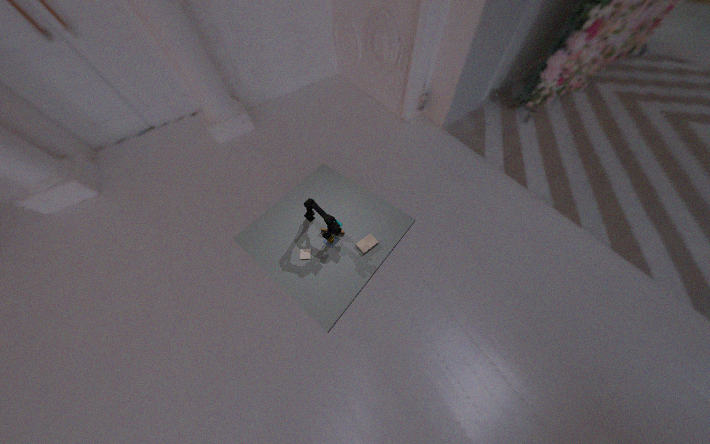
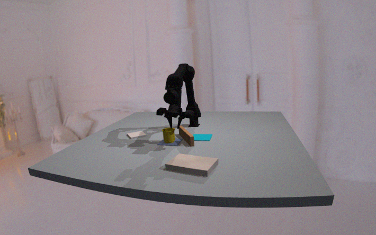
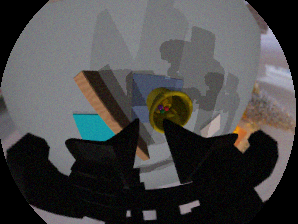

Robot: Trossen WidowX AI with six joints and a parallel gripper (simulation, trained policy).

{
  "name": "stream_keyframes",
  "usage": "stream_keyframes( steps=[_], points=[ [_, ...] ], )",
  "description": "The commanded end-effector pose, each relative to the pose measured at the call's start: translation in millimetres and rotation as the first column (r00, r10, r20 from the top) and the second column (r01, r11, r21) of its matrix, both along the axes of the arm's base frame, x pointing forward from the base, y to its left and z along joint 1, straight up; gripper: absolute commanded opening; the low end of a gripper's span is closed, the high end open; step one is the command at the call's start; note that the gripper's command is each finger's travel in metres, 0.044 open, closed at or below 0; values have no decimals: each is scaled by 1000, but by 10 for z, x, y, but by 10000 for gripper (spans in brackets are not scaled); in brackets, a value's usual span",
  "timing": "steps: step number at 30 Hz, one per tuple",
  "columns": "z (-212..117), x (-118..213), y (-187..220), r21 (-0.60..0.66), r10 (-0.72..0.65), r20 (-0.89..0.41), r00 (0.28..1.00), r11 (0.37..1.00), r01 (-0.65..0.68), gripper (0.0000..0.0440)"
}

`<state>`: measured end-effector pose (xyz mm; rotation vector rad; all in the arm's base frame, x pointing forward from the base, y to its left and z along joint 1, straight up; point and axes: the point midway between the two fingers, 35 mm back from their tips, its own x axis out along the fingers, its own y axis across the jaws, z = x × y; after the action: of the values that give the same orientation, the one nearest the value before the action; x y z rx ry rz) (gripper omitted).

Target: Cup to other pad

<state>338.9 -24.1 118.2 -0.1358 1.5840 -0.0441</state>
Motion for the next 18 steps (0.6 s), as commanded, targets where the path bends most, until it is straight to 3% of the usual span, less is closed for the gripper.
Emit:
stream_keyframes(
  steps=[1,11,18],
  points=[
    [-155,-19,-43,-2,21,-32,999,1000,-21,165],
    [-555,-63,-80,24,117,-82,990,993,-115,166],
    [-613,-90,-95,36,212,-100,972,977,-210,21]
  ],
)
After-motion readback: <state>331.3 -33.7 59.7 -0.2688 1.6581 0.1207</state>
